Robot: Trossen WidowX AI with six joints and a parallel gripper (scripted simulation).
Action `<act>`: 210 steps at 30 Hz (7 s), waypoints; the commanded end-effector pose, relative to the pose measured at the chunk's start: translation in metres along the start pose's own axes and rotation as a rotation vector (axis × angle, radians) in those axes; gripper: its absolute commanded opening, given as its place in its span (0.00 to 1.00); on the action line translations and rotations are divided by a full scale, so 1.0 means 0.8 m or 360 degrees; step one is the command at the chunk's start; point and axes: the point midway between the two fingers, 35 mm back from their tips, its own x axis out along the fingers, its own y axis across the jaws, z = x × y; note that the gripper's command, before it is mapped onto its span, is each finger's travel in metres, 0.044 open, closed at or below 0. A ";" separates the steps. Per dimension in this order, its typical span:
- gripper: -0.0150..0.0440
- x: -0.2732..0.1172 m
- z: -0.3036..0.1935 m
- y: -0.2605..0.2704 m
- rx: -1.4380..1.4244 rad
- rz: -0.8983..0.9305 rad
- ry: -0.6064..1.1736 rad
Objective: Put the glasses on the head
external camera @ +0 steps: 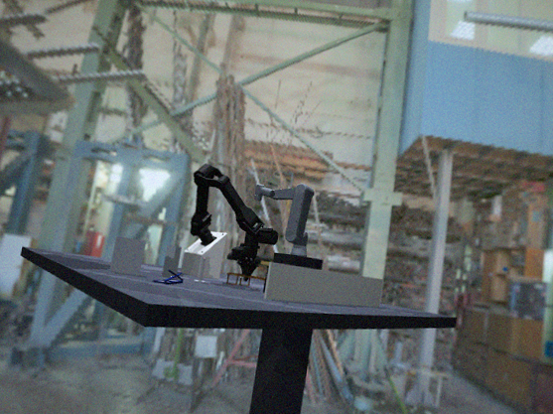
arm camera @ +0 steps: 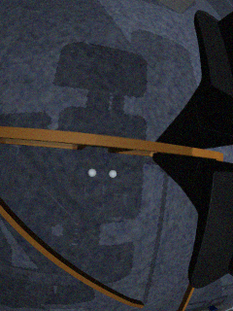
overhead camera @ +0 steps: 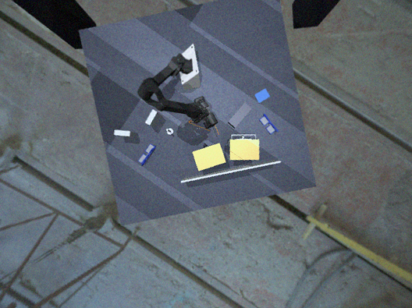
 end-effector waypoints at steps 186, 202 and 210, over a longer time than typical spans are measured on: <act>0.25 -0.073 0.164 -0.014 0.0836 0.0006 -0.0002; 0.25 -0.131 0.155 -0.011 0.0823 0.0032 -0.0011; 0.25 -0.150 0.110 0.009 0.0783 0.0123 -0.0038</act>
